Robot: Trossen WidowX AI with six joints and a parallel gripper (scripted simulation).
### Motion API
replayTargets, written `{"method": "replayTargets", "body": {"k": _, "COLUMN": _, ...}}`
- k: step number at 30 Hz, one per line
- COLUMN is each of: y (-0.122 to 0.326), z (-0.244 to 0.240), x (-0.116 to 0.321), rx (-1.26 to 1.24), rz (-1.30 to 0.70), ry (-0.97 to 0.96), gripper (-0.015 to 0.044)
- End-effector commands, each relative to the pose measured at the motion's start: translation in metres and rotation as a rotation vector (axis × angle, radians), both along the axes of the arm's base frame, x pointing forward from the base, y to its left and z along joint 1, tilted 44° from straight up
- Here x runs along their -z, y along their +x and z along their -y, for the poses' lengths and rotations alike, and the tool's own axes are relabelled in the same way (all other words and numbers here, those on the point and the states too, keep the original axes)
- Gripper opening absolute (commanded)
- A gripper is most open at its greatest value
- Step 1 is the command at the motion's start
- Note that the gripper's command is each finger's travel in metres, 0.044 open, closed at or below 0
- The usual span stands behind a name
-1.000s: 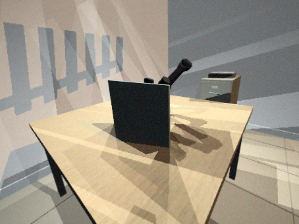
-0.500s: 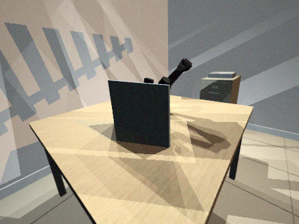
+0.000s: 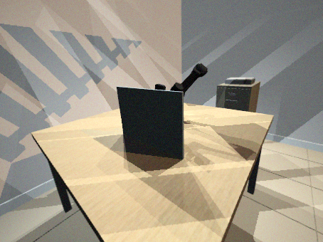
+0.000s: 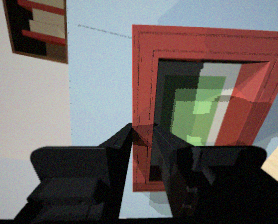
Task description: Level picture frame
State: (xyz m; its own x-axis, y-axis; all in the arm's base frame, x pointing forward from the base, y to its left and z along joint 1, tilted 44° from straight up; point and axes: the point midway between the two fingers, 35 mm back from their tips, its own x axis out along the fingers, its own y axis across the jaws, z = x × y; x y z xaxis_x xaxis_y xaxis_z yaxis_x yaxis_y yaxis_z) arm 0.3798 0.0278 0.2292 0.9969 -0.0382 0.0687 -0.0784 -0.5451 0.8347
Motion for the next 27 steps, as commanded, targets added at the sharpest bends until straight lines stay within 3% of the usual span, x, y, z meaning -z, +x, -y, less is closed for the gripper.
{"method": "replayTargets", "body": {"k": 1, "y": 0.0001, "z": 0.0046, "x": -0.0006, "rx": 0.011, "rz": 0.007, "ry": 0.004, "gripper": 0.0}}
{"method": "replayTargets", "body": {"k": 27, "y": 0.0005, "z": 0.0026, "x": 0.0029, "rx": 0.011, "rz": 0.007, "ry": 0.004, "gripper": 0.0}}
